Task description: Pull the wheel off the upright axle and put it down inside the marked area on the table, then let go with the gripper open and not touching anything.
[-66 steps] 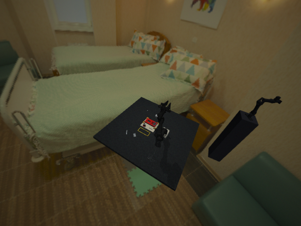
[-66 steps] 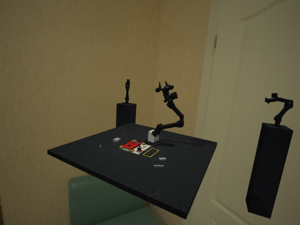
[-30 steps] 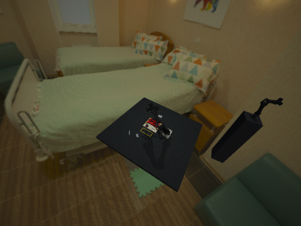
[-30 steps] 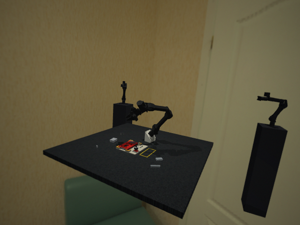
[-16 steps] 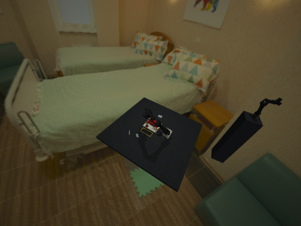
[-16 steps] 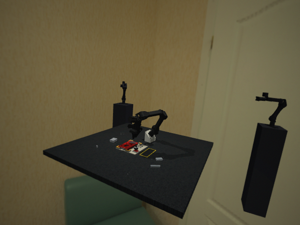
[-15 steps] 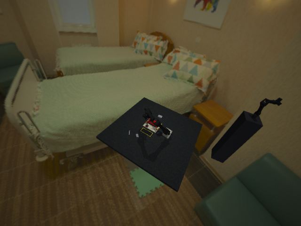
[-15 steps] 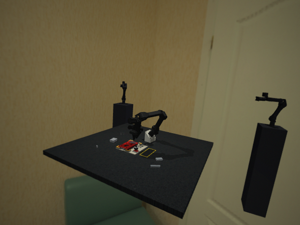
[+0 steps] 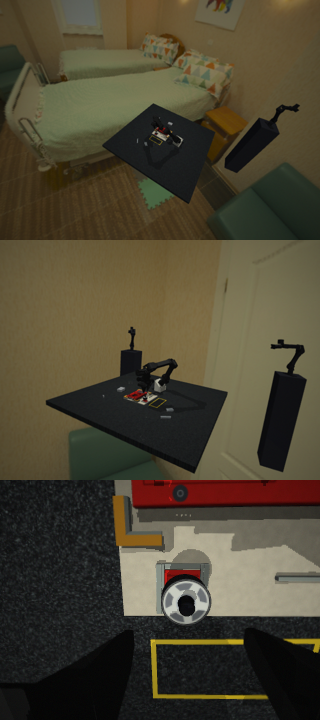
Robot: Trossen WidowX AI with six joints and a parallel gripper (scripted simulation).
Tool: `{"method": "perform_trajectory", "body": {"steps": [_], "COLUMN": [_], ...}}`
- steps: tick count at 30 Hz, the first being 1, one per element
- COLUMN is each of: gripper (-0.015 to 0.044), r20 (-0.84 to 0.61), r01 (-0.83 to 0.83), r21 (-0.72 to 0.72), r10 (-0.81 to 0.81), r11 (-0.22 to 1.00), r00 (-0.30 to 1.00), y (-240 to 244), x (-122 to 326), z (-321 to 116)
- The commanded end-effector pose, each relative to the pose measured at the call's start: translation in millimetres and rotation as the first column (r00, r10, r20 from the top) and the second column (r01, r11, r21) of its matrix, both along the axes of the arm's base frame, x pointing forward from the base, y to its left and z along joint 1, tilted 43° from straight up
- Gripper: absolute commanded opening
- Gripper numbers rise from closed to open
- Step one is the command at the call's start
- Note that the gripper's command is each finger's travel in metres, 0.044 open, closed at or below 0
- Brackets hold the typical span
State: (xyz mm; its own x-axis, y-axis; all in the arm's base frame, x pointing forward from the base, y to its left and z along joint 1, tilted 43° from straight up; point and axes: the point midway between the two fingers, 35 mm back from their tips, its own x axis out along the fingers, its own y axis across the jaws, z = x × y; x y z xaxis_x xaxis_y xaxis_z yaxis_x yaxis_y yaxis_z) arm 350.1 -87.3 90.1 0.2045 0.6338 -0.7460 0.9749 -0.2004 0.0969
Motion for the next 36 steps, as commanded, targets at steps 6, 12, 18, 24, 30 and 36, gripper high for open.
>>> {"method": "perform_trajectory", "body": {"steps": [6, 12, 18, 24, 30, 36], "gripper": [0.03, 0.0274, 0.0175, 0.0115, 0.0, 0.0], "r20": [-0.011, -0.013, -0.013, -0.013, -0.013, -0.013], "r01": [-0.005, -0.014, -0.014, -0.014, -0.013, -0.013], "r21": [0.015, 0.011, 0.011, 0.011, 0.011, 0.011], "r10": [0.005, 0.014, 0.014, 0.014, 0.013, 0.013], "r11": [1.0, 1.0, 1.0, 1.0, 1.0, 1.0], "r00": [1.0, 1.0, 1.0, 1.0, 1.0, 1.0], "y": [39, 40, 40, 40, 39, 38], "x": [10, 9, 9, 9, 9, 9], "z": [-44, -44, -44, -44, -43, -42]}}
